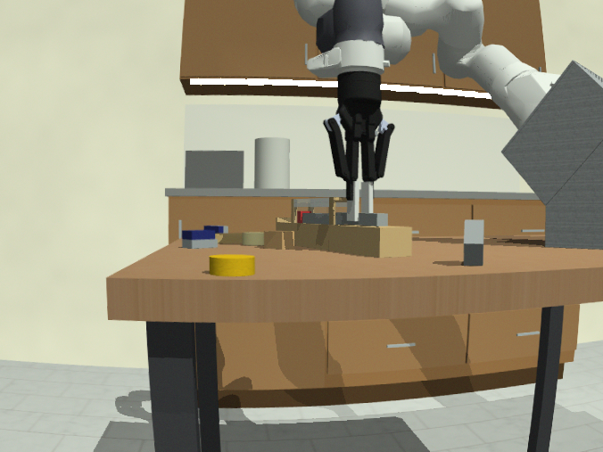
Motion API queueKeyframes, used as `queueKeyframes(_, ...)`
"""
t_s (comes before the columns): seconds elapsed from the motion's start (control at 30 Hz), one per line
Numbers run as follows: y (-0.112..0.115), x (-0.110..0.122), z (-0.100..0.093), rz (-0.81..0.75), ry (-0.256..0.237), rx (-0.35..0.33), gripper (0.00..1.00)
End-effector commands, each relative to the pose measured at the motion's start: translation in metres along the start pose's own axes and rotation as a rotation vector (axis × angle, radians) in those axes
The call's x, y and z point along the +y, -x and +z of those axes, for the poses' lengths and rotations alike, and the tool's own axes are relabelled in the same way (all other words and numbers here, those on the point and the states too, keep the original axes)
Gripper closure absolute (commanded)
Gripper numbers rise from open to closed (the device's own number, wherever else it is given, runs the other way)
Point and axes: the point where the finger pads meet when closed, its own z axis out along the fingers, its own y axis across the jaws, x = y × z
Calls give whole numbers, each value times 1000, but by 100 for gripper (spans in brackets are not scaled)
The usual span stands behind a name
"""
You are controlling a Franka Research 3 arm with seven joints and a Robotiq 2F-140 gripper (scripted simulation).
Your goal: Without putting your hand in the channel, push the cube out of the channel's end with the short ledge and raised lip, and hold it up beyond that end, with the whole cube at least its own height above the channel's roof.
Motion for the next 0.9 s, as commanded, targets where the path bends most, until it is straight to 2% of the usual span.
queueKeyframes(0.0, -7, -2, -1, -28, -3, -9, 100)
queueKeyframes(0.37, -28, -2, -1, -28, -3, -9, 100)
queueKeyframes(0.87, -32, -3, -1, -28, -3, -9, 100)
